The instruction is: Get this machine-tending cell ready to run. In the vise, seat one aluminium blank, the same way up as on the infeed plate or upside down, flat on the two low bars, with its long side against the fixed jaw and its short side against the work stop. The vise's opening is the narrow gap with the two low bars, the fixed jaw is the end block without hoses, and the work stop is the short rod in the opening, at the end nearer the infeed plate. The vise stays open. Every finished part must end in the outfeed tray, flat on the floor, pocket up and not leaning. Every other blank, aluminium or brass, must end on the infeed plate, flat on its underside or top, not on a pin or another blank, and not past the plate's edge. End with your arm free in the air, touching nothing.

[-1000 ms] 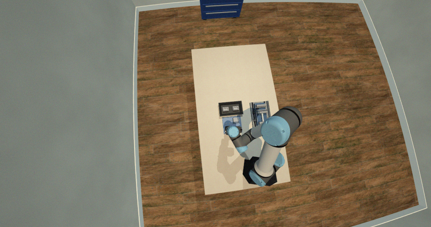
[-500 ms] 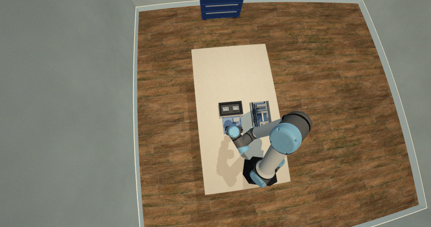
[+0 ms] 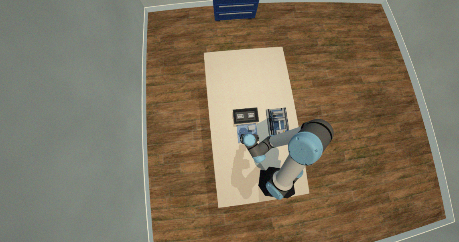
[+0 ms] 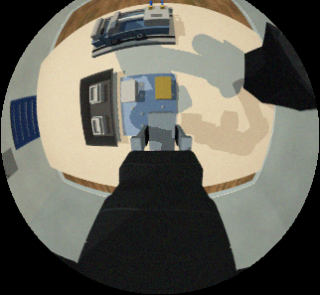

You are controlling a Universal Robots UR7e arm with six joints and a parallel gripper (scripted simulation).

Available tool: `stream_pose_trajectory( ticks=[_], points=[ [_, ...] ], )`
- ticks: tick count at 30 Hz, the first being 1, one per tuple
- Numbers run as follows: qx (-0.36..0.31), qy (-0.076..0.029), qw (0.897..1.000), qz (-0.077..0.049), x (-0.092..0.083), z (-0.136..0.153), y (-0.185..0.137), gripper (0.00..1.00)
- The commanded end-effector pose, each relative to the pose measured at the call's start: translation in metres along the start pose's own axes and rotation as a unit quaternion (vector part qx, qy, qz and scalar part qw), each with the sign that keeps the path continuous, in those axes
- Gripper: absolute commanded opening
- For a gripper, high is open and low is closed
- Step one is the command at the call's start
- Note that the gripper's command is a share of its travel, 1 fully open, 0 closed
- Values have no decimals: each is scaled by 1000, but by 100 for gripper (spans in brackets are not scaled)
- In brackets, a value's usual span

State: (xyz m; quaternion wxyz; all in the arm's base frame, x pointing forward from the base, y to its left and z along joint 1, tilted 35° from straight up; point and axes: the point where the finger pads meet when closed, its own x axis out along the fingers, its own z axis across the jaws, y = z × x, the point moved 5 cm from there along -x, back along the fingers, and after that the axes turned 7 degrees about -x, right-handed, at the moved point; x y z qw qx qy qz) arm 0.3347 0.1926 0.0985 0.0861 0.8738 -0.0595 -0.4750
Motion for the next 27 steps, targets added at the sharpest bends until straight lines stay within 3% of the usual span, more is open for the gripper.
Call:
stream_pose_trajectory(
  ticks=[1,10,25,27],
  points=[
    [0,-2,1000,0,0,-3,12,0],
    [0,-1,1000,0,0,-13,43,0],
    [1,-1,1000,0,0,-50,146,0],
    [1,-1,1000,0,0,-50,146,0]
  ],
)
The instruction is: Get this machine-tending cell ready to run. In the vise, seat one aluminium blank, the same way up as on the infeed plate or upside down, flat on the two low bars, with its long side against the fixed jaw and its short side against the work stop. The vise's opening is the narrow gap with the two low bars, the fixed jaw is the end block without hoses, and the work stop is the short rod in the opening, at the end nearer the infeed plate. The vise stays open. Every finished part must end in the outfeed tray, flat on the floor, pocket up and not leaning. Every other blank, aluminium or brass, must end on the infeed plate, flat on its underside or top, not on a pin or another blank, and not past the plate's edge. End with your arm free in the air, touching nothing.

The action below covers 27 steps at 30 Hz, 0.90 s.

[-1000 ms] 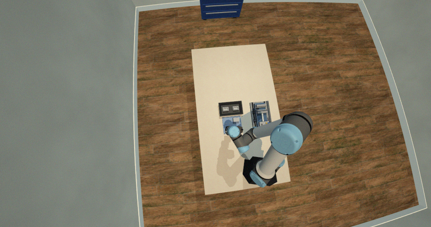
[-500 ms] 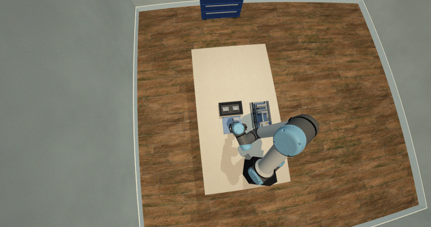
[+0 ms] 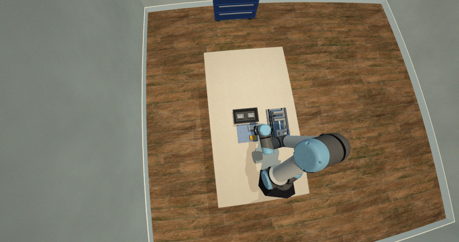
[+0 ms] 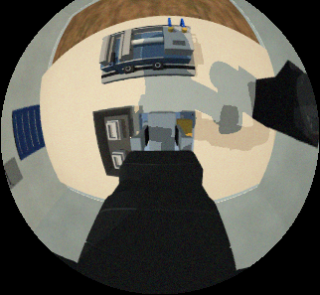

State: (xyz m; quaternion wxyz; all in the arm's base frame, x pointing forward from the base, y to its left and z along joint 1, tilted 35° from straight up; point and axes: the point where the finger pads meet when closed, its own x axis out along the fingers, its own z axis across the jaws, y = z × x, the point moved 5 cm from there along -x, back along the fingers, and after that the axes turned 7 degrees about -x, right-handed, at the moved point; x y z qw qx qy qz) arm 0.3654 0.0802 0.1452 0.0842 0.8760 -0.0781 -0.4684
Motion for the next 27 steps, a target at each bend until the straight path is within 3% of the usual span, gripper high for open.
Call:
stream_pose_trajectory(
  ticks=[1,15,17,27],
  points=[
    [-9,-4,1000,-15,2,-16,35,0],
    [-8,-1,1000,-13,4,-57,150,0],
    [-8,-1,1000,-13,4,-57,150,0],
    [-7,-4,1000,-14,8,-82,219,0]
  ],
)
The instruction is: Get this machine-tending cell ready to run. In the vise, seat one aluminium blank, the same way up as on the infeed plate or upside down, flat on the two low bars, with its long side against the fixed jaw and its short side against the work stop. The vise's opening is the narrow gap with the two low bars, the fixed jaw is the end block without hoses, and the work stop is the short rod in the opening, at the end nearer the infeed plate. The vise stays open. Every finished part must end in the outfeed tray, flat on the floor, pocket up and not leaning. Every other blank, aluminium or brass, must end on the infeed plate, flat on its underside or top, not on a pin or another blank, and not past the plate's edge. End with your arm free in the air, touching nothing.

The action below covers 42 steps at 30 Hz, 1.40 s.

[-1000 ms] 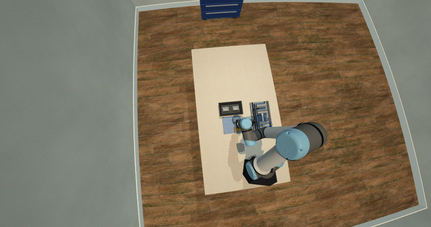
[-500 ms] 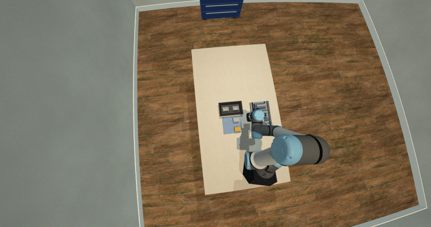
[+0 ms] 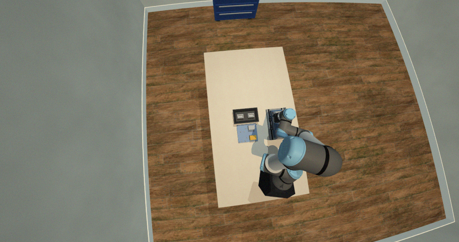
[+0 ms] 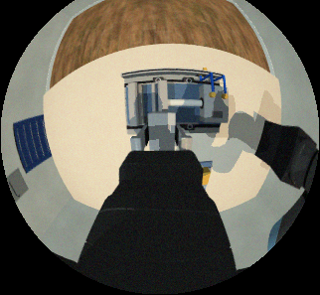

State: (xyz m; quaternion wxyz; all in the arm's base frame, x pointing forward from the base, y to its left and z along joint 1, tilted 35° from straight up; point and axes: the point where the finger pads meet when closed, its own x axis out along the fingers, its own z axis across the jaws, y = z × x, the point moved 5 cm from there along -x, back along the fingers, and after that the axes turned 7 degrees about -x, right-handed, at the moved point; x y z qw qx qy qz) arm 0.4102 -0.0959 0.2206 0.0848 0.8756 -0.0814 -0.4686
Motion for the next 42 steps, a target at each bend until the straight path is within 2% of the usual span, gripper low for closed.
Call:
stream_pose_trajectory(
  ticks=[1,5,12,42],
  points=[
    [-8,-3,1000,-18,7,-18,38,0],
    [-8,-3,1000,-18,7,-24,53,0],
    [-8,-3,1000,-18,7,-26,61,0],
    [-9,-3,1000,-18,7,-26,60,0]
  ],
)
